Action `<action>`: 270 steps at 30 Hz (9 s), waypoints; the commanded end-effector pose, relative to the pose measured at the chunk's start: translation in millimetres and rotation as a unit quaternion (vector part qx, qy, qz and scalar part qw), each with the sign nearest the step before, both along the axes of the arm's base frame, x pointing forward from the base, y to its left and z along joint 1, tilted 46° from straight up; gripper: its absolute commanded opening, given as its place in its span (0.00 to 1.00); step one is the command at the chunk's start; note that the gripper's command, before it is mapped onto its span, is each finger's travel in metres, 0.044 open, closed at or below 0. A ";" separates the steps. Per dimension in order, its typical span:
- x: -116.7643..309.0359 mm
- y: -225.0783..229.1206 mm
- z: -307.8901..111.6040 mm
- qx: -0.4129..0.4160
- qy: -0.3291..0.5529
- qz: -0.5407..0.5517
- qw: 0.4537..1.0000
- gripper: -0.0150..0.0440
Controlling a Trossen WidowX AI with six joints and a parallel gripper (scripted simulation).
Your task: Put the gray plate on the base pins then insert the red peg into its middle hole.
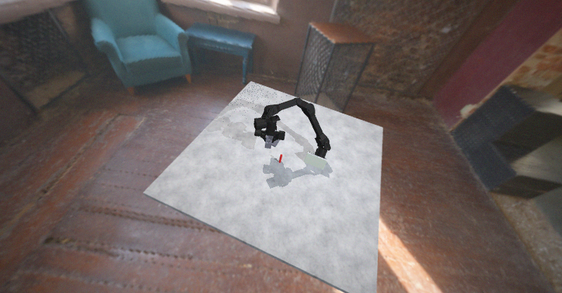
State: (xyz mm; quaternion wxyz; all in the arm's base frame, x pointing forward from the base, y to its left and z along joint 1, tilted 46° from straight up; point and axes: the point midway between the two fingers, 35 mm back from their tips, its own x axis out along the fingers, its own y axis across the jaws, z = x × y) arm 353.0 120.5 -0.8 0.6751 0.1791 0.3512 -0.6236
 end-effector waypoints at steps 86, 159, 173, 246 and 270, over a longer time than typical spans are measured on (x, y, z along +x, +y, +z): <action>-1.6 -161.1 56.4 -0.006 -0.123 -0.119 0.985 0.25; 5.4 -161.7 55.0 -0.002 -0.126 -0.121 0.985 1.00; 4.5 -100.2 109.6 -0.004 -0.120 -0.117 0.986 1.00; -107.0 -50.4 -81.0 0.004 0.052 0.050 0.997 0.91; -106.7 -49.2 -80.1 0.004 0.052 0.050 0.997 0.25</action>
